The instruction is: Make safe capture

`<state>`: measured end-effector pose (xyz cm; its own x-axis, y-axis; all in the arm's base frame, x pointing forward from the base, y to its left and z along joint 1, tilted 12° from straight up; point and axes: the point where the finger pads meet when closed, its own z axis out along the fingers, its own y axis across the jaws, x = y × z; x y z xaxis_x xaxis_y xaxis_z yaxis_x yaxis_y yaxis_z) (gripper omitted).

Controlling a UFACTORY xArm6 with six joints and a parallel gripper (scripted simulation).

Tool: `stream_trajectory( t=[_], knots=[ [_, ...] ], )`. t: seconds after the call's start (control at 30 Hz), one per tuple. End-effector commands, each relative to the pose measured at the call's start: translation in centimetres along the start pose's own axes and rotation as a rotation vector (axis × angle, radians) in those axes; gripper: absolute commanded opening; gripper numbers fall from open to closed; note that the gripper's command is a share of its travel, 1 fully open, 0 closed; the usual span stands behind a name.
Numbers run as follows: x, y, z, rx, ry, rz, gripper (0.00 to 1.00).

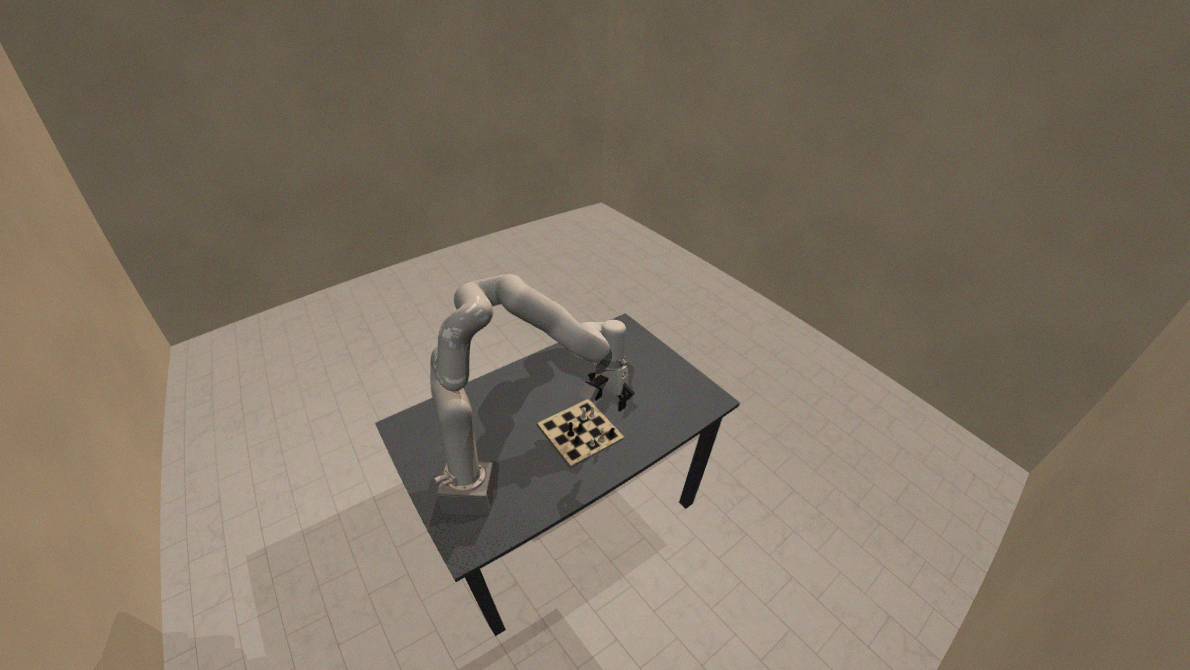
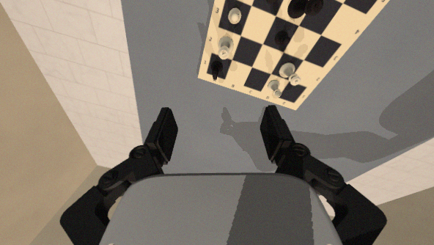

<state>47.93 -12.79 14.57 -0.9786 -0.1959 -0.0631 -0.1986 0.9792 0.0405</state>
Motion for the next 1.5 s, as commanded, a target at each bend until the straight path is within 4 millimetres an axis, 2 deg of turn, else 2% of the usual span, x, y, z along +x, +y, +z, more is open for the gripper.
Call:
stream_trajectory(
  t=[0.0, 0.93, 1.1, 1.23, 1.3, 1.47],
  knots=[
    [-0.11, -1.54, 0.08, -0.074, -0.089, 0.058, 1.0],
    [-0.1, -1.91, 0.13, -0.086, -0.103, 0.1, 1.0],
    [-0.12, -1.89, 0.26, -0.092, -0.099, 0.197, 1.0],
    [-0.14, -1.87, 0.47, -0.1, -0.092, 0.339, 1.0],
    [-0.14, -1.87, 0.47, -0.1, -0.092, 0.339, 1.0],
    [-0.19, -1.83, 0.83, -0.113, -0.079, 0.601, 1.0]
  ],
)
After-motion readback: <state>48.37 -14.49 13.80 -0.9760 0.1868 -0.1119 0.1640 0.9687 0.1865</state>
